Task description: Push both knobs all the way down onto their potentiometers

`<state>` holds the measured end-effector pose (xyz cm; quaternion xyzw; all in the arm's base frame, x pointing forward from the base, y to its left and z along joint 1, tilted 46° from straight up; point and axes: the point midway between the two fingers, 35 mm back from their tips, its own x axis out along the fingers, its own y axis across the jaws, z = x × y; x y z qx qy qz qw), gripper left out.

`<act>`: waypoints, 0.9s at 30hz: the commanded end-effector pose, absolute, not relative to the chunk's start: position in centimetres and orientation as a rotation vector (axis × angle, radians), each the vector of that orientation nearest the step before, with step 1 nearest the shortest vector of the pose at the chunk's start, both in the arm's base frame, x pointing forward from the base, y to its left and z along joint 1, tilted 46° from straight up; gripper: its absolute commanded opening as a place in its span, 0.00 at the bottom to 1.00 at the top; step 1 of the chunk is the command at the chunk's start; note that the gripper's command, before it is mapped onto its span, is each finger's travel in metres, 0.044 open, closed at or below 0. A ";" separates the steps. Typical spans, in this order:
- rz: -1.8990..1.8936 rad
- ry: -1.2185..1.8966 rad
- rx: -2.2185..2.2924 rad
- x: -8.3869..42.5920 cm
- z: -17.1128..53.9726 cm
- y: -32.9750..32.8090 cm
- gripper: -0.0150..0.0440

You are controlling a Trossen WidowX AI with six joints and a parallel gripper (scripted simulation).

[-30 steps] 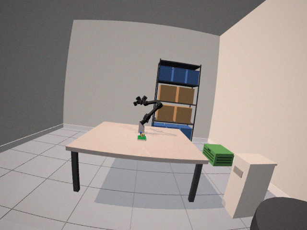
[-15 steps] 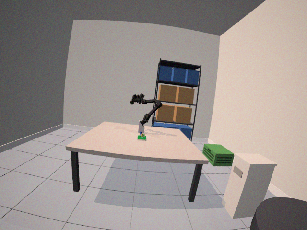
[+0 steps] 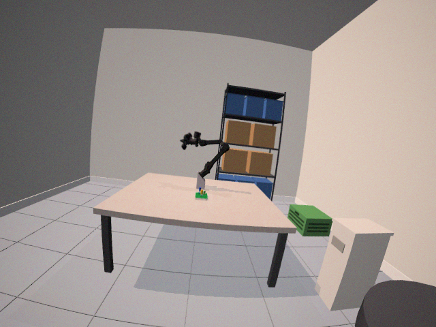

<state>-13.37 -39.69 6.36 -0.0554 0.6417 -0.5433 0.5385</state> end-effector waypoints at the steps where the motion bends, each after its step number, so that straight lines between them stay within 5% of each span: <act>1: -1.138 1.521 -0.178 -9.7 5.5 -40.4 0.25; 27: -0.398 1.452 -0.416 8.5 1.1 -37.4 0.25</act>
